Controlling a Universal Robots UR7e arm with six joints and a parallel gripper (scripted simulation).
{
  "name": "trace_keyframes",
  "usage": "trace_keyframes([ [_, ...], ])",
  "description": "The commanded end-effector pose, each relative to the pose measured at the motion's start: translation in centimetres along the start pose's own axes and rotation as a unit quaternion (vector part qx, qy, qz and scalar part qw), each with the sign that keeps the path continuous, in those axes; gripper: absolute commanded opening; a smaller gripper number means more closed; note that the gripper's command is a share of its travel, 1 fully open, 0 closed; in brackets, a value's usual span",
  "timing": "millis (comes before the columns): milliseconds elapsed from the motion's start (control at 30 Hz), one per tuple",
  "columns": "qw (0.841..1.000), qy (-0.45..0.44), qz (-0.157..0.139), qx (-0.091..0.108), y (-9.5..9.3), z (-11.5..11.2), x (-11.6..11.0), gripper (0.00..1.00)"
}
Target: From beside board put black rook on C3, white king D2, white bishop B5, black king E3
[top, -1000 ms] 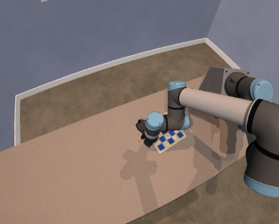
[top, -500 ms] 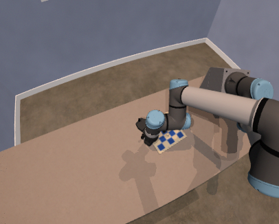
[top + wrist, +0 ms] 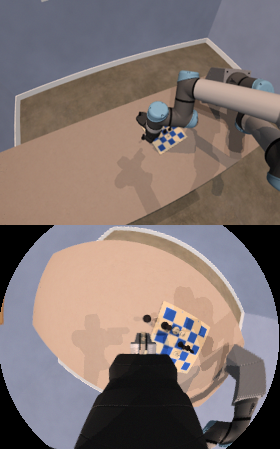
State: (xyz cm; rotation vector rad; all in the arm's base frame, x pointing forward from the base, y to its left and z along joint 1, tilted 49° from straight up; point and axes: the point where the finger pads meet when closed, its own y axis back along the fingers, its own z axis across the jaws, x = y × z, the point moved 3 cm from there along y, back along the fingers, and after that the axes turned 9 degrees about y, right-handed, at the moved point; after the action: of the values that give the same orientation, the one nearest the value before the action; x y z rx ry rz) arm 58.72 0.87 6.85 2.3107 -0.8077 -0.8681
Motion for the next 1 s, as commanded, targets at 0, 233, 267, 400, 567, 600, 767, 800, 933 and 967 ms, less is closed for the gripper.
trace_keyframes([
  [0, 1.000, 0.000, -0.002, -0.001, 1.4, 0.0, 0.0, 0.00],
  [233, 1.000, 0.000, -0.002, -0.001, 1.9, 0.0, 0.0, 0.00],
  [267, 1.000, 0.000, -0.002, -0.001, 1.9, 0.0, 0.0, 0.00],
  [400, 1.000, 0.000, -0.002, -0.001, 1.9, 0.0, 0.0, 0.00],
  [567, 1.000, -0.001, -0.002, -0.001, 1.9, 0.1, -0.1, 0.00],
  [600, 1.000, -0.003, -0.002, -0.001, 2.0, 0.2, -0.2, 0.00],
  [767, 1.000, -0.025, -0.001, -0.001, 2.5, 1.7, -2.2, 0.00],
  [800, 0.999, -0.032, -0.001, -0.001, 2.6, 2.2, -2.8, 0.00],
  [933, 0.998, -0.068, -0.001, -0.002, 3.1, 4.7, -6.1, 0.00],
  [967, 0.998, -0.068, -0.001, -0.002, 3.1, 4.7, -6.1, 0.00],
])
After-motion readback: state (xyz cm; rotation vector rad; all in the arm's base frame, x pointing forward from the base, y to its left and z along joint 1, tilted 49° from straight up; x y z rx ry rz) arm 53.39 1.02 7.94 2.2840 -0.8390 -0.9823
